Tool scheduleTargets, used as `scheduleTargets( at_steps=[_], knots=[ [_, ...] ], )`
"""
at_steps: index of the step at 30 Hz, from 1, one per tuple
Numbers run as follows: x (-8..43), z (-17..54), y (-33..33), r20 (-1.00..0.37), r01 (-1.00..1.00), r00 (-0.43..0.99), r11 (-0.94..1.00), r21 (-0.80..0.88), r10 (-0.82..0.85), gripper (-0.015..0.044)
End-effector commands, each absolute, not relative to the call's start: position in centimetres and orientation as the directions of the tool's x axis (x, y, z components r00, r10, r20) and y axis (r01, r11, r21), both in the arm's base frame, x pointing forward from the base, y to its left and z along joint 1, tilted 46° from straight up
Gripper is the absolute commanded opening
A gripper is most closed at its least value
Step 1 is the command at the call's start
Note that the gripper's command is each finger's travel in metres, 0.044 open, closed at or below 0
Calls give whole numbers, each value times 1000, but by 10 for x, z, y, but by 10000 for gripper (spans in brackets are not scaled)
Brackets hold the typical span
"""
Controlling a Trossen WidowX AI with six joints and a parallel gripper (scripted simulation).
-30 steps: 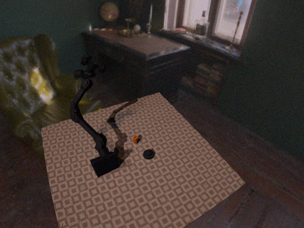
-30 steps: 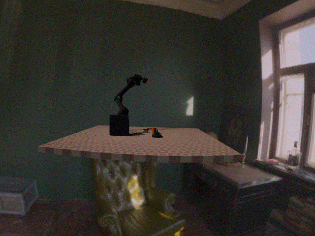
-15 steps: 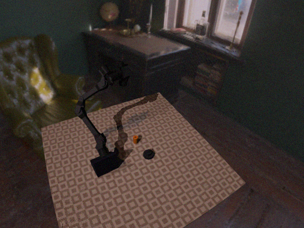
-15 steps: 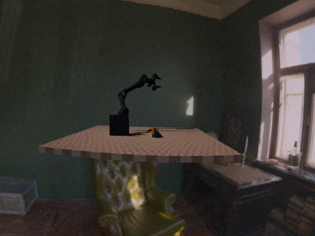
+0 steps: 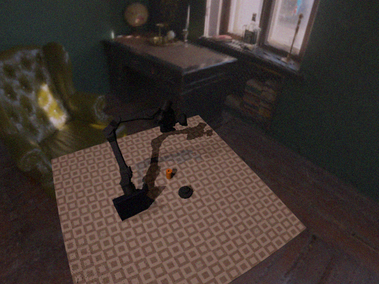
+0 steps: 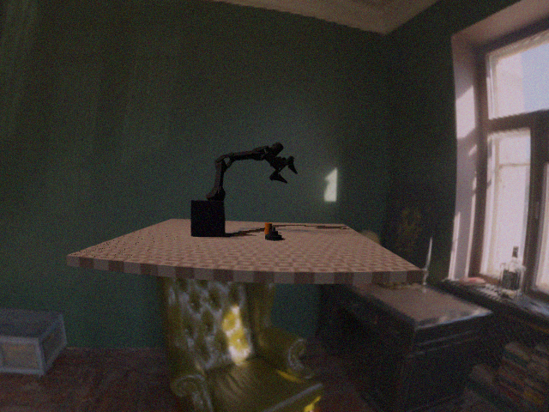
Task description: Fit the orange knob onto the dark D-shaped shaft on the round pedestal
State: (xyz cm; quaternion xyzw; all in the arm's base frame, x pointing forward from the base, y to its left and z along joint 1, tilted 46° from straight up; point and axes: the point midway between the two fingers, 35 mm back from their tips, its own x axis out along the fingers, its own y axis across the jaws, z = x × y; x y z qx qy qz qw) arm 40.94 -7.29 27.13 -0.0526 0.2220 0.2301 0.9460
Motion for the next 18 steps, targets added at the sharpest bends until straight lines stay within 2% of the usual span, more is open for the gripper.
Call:
scheduleTargets(
  at_steps=[1, 7, 12, 18],
  knots=[
    [399, 217, -54, -567, -411, 667, 874, 260, 483, 440],
    [360, 143, -16, -693, -172, 379, 782, 599, 613, 440],
    [319, 93, 4, -705, 122, 117, 695, 709, 699, 440],
    [314, 86, 8, -700, 161, 84, 683, 712, 709, 440]
  ],
)
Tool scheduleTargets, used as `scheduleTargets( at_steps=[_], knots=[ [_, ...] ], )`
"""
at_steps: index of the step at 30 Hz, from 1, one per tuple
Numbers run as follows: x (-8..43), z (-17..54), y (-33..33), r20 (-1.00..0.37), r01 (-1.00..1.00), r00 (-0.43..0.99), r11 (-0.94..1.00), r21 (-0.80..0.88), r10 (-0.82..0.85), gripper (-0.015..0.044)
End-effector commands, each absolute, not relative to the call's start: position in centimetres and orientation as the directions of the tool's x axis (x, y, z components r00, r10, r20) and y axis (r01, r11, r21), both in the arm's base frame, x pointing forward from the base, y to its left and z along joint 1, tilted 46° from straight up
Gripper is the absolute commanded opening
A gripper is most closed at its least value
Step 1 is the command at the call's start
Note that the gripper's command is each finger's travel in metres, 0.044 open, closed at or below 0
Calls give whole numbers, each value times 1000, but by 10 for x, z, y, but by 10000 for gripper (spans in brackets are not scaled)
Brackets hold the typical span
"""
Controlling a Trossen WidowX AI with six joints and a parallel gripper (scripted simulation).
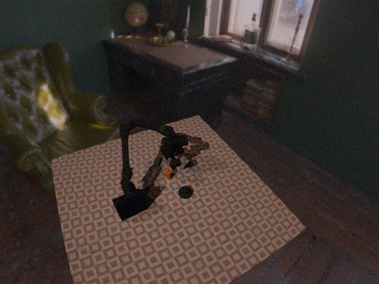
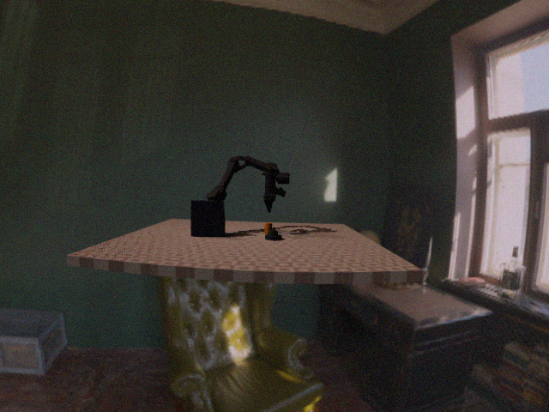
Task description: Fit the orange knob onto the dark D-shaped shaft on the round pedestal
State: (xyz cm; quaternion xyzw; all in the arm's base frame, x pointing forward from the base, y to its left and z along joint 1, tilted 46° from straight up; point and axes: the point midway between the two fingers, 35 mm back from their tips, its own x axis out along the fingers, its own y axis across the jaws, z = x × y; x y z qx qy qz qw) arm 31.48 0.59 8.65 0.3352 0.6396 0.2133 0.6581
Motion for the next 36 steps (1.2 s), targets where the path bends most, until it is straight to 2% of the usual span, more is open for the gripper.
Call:
scheduleTargets(
  at_steps=[1, 10, 36],
  knots=[
    [314, 81, 15, -700, 161, 84, 683, 712, 709, 440],
    [315, 57, 45, -698, 161, 84, 682, 714, 711, 440],
    [320, 30, 72, -699, 161, 84, 682, 713, 710, 440]
  ],
)
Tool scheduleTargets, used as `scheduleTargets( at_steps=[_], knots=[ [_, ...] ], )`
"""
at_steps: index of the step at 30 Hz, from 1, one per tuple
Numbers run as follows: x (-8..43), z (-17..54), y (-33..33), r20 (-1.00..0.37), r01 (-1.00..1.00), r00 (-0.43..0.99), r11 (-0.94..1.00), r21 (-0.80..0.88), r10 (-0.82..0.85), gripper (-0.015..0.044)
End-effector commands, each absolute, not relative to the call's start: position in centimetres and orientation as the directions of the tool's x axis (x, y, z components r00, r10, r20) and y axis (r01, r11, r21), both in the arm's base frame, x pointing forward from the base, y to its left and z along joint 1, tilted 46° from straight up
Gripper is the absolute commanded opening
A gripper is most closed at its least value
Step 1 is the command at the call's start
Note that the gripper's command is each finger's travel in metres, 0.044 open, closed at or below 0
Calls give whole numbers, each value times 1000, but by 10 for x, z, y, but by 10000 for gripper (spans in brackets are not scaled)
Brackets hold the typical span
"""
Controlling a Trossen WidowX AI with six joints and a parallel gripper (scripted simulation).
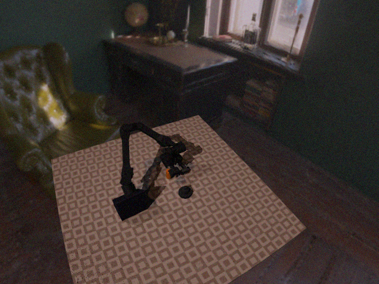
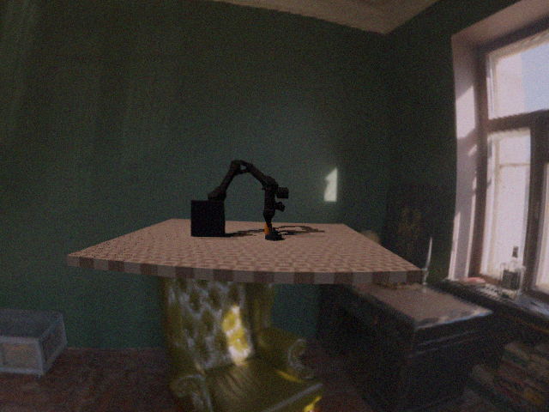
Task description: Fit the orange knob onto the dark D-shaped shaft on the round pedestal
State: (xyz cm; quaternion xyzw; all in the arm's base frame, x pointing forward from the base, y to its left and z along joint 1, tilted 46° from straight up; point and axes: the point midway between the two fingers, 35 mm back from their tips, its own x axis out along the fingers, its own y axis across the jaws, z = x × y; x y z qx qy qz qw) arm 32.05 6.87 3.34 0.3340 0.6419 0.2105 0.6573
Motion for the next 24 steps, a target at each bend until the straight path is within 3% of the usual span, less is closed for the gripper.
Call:
scheduleTargets(
  at_steps=[1, 20, 24],
  knots=[
    [320, 29, 74, -699, 161, 84, 682, 713, 711, 440],
    [320, 11, 94, -695, 161, 84, 679, 716, 714, 440],
    [320, 11, 94, -695, 161, 84, 679, 716, 714, 335]
  ],
)
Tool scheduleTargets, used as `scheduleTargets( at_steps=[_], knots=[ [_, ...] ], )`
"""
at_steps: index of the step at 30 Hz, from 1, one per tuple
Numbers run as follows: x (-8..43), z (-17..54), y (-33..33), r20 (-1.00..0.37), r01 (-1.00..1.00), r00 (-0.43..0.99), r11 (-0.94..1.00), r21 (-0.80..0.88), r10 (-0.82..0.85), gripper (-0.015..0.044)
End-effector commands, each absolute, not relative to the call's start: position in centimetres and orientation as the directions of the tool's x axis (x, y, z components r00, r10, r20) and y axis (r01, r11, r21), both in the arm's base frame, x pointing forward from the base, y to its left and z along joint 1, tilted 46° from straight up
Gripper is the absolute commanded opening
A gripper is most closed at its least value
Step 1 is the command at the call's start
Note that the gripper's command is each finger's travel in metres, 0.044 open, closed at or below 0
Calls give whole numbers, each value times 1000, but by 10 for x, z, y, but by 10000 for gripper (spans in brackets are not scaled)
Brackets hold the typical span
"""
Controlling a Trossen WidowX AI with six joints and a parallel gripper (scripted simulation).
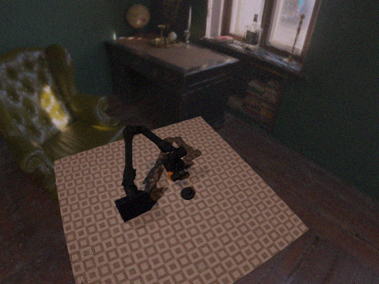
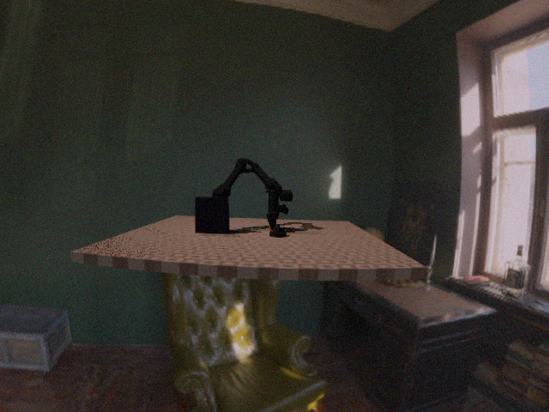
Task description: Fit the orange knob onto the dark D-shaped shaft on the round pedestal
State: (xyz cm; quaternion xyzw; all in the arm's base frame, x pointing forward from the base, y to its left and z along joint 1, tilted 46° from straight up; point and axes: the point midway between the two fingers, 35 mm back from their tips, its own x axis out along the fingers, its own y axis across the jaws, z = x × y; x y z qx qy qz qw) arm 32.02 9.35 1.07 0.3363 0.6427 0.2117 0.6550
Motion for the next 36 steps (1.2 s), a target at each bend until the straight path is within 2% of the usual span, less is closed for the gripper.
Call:
scheduleTargets(
  at_steps=[1, 5, 13, 19, 36],
  knots=[
    [320, 11, 94, -695, 161, 84, 679, 716, 714, 309],
    [320, 11, 94, -695, 161, 84, 679, 716, 714, 204],
    [320, 11, 94, -695, 161, 84, 679, 716, 714, 150],
    [323, 24, 77, -701, 161, 85, 685, 711, 708, 0],
    [310, 104, -3, -701, 162, 83, 685, 711, 708, 0]
  ],
)
